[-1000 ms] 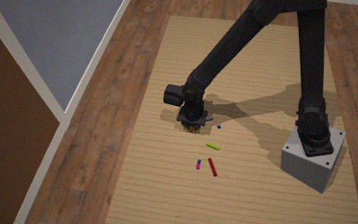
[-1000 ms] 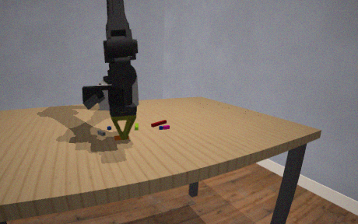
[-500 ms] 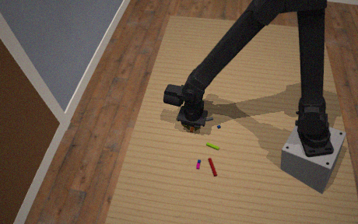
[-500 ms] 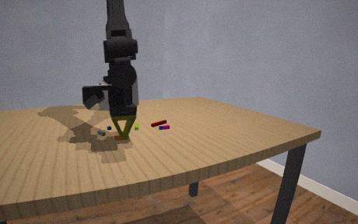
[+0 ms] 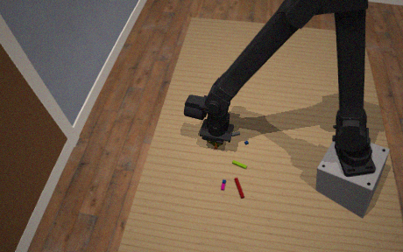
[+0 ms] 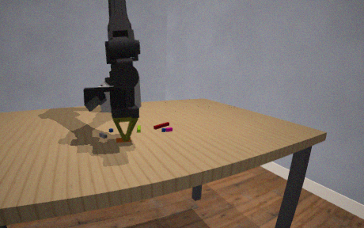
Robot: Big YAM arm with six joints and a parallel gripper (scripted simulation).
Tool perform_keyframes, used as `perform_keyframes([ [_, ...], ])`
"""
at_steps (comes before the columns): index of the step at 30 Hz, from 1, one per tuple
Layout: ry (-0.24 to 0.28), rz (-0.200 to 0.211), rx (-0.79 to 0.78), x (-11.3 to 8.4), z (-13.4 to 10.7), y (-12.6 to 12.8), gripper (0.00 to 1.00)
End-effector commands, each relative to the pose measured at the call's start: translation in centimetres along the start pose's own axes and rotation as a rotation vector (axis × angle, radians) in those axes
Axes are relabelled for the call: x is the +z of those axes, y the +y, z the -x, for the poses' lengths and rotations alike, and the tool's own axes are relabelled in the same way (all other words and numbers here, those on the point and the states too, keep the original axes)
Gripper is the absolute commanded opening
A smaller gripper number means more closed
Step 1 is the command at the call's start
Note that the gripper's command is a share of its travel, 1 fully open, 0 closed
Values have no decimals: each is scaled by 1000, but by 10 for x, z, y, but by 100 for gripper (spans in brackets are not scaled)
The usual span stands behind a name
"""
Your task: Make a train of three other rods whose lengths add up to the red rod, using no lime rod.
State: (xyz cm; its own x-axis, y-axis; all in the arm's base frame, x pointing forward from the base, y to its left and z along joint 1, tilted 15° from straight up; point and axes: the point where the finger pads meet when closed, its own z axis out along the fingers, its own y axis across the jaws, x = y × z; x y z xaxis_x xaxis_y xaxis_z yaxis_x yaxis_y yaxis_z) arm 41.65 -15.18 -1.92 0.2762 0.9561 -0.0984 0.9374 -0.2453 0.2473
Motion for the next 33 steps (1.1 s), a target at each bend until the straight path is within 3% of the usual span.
perform_keyframes([
  [1, -4, 17, -3, 1, 2, 11, 4],
  [31, -4, 17, -3, 1, 2, 11, 4],
  [33, -4, 25, -2, -10, 3, 13, 4],
])
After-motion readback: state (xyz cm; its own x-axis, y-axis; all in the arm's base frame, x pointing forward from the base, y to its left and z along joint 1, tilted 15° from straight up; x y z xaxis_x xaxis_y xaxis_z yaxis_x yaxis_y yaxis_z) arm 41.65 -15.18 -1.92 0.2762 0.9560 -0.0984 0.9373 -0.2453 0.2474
